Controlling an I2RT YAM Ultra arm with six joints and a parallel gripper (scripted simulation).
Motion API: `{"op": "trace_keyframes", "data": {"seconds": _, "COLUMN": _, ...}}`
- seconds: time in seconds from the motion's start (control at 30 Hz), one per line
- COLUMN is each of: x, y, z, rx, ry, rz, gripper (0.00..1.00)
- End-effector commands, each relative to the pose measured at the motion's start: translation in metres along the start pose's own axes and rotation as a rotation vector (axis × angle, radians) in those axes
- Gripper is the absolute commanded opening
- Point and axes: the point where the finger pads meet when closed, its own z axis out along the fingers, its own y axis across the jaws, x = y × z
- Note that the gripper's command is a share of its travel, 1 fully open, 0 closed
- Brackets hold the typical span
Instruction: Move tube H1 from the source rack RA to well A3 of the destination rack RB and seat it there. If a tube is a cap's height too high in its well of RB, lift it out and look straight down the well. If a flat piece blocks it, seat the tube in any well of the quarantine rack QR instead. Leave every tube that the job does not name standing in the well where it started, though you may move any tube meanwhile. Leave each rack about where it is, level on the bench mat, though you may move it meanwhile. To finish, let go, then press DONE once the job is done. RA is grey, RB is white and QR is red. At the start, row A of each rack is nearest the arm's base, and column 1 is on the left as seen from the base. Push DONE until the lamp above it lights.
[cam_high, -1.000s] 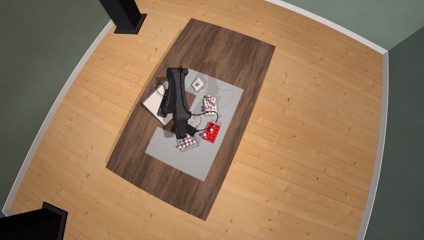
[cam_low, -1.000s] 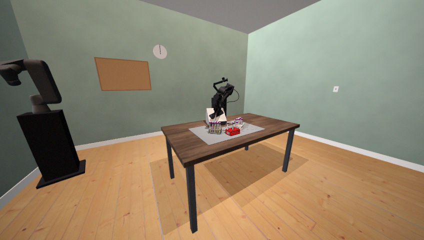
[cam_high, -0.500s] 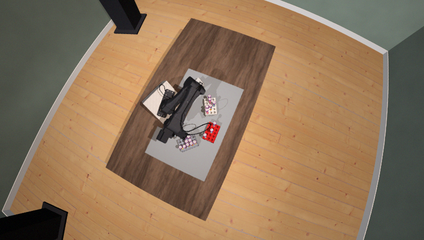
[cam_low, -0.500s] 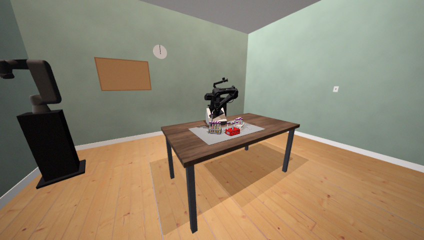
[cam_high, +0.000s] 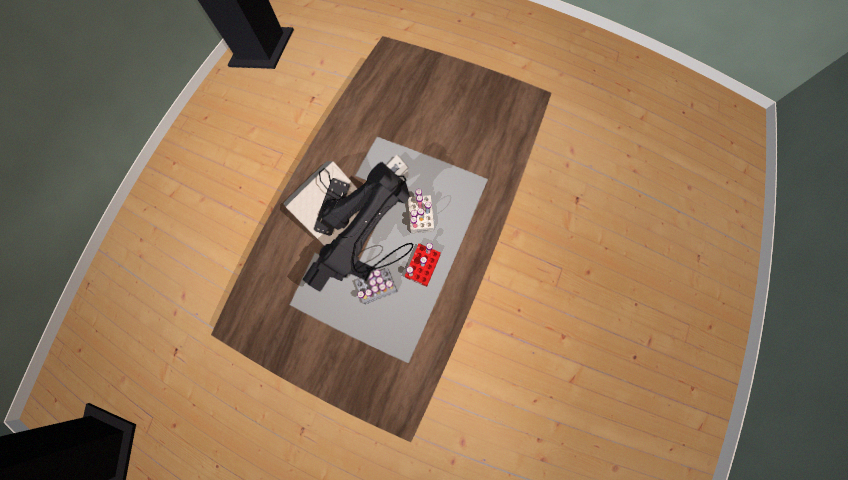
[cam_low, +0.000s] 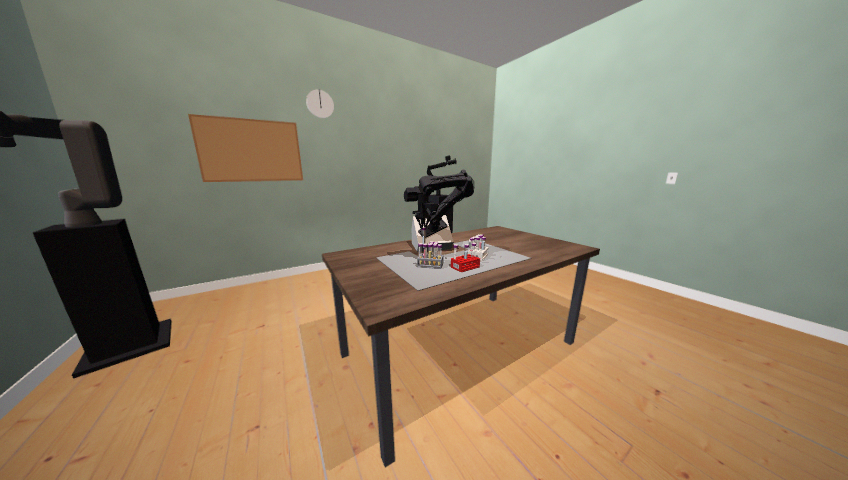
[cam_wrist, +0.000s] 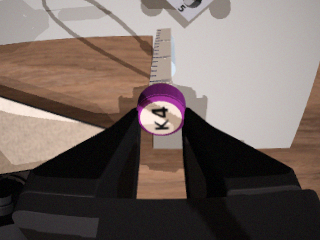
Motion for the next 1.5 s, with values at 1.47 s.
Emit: {"op": "trace_keyframes", "data": {"seconds": 1.47, "x": -0.046, "y": -0.046, "z": -0.004, "rx": 0.016, "ry": -0.013, "rz": -0.005, "gripper": 0.0}}
